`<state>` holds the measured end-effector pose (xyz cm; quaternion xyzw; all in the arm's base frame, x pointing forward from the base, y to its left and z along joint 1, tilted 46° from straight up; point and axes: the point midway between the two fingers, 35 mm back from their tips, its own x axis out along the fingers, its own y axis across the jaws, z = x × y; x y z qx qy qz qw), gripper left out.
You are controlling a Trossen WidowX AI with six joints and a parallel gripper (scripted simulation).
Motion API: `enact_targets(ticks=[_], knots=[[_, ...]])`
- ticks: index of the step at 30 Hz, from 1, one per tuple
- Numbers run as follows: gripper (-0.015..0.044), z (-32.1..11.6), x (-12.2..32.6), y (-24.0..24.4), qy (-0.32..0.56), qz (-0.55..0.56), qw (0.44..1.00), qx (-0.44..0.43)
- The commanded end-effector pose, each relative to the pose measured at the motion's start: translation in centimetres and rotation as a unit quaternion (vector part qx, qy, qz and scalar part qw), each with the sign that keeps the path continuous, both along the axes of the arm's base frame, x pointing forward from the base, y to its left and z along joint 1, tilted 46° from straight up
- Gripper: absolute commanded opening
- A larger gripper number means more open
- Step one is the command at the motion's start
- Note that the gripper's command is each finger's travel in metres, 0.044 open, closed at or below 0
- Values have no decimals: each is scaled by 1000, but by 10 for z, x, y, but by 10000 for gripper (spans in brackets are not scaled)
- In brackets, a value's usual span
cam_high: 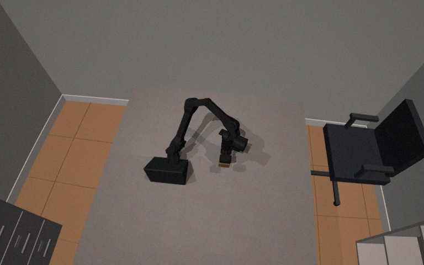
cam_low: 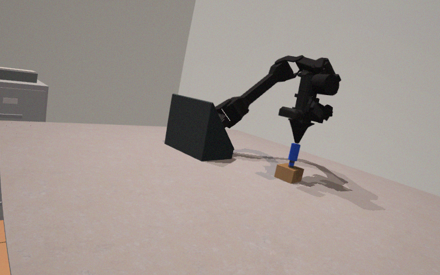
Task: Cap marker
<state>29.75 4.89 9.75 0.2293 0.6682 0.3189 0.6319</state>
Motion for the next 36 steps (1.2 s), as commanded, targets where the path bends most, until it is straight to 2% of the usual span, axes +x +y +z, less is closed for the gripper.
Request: enact_targets(ticks=[1,14,20,25,36], knots=[[0,-5,-2,6,4,1,1000,2],[0,-4,1,4,-2,-3,1000,0],[0,49,8,-51,5,-50,999,-9],[0,56,7,-58,6,-56,998,-10],[289,56,7,-58,6,-56,998,-10]])
